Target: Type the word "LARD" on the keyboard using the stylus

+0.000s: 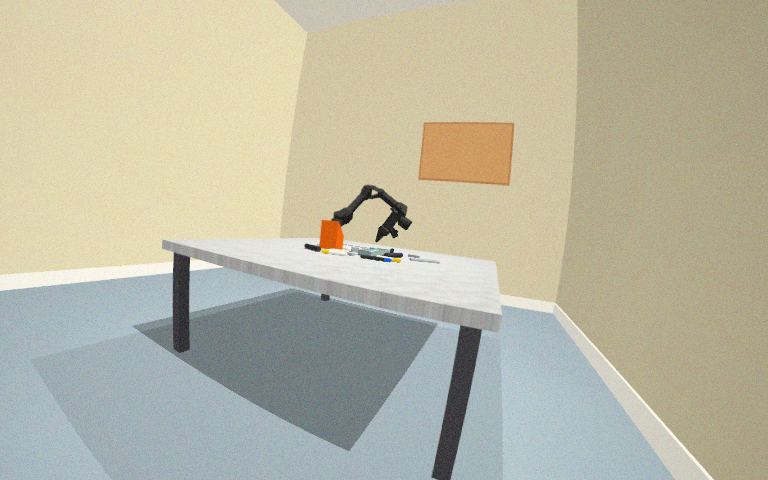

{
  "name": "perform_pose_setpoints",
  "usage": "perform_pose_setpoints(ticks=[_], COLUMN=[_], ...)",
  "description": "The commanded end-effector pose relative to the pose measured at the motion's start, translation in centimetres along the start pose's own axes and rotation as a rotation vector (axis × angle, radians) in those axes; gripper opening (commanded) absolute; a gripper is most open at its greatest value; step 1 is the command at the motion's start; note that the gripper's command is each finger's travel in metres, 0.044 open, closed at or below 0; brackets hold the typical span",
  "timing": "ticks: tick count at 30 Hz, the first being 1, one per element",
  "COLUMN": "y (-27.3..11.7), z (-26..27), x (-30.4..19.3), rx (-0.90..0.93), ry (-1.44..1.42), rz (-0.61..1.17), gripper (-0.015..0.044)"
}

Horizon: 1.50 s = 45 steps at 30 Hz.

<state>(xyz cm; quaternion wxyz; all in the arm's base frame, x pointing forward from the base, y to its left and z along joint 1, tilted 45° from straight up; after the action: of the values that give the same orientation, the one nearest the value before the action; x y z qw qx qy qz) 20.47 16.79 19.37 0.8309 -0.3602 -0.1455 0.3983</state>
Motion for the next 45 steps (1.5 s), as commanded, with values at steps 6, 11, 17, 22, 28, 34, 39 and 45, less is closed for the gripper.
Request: perform_pose_setpoints(ticks=[6,11,17,22,28,34,39,45], y=[0.7,1.1,1.5,1.8,2.2,2.6,2.9,3.3], z=[0.0,-0.1,-0.1,-0.1,-0.2,-0.2,-0.3,-0.3], x=[0.3,0.5,0.7,0.9,1.1,1.3,1.5,1.7], rx=[0.006,0.006,0.006,0.006,0.006,0.006,0.007,0.007], ry=[0.003,0.003,0.003,0.003,0.003,0.003,0.003,0.003], rz=[0.001,0.001,0.001,0.001,0.001,0.000,0.000,0.000], gripper=[0.0150,0.0150,0.0150,0.0150,0.0150,0.0150,0.0150,0.0150])
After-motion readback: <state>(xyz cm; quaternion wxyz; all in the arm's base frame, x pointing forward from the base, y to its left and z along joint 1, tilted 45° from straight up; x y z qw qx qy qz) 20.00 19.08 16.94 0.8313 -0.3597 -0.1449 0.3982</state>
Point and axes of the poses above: the point midway between the two fingers, 35 mm back from their tips, its own y axis out along the fingers, its own z axis across the jaws, x = y × z, the point moved 8 cm from there along -y, back along the fingers, and after that the axes turned 10 degrees about -y, right-handed, at the moved point
